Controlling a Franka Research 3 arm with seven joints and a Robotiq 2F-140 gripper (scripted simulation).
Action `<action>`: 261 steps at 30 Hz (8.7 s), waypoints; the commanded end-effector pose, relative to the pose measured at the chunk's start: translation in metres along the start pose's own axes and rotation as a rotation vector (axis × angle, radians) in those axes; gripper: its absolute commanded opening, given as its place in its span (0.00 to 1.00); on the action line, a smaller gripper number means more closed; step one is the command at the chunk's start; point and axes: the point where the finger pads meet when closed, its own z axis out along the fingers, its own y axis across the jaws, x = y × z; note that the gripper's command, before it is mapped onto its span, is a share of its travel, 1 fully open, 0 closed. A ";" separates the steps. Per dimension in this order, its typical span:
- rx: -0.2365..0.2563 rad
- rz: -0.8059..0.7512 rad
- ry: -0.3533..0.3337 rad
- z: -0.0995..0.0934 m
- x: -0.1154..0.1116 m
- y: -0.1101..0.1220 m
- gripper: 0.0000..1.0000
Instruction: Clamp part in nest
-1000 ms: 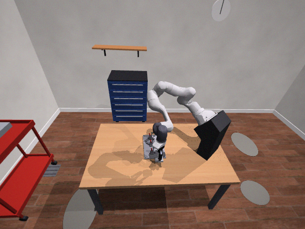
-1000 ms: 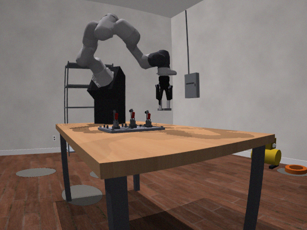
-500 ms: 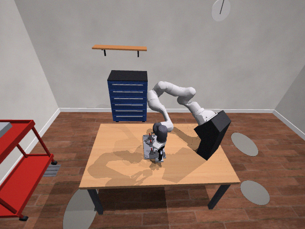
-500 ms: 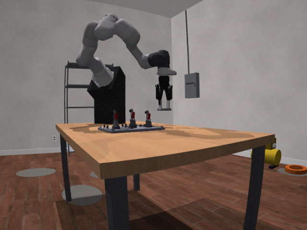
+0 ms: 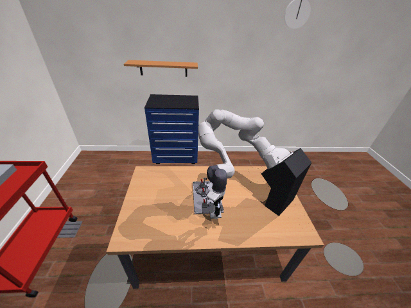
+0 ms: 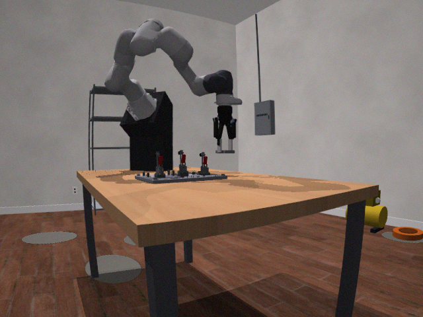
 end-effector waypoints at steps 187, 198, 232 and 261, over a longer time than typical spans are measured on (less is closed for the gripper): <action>0.006 0.017 0.003 0.026 -0.029 0.176 0.00; 0.006 0.017 0.003 0.029 -0.030 0.293 0.00; 0.006 0.017 0.003 0.032 -0.030 0.370 0.00; 0.006 0.000 0.003 0.032 -0.030 0.370 0.00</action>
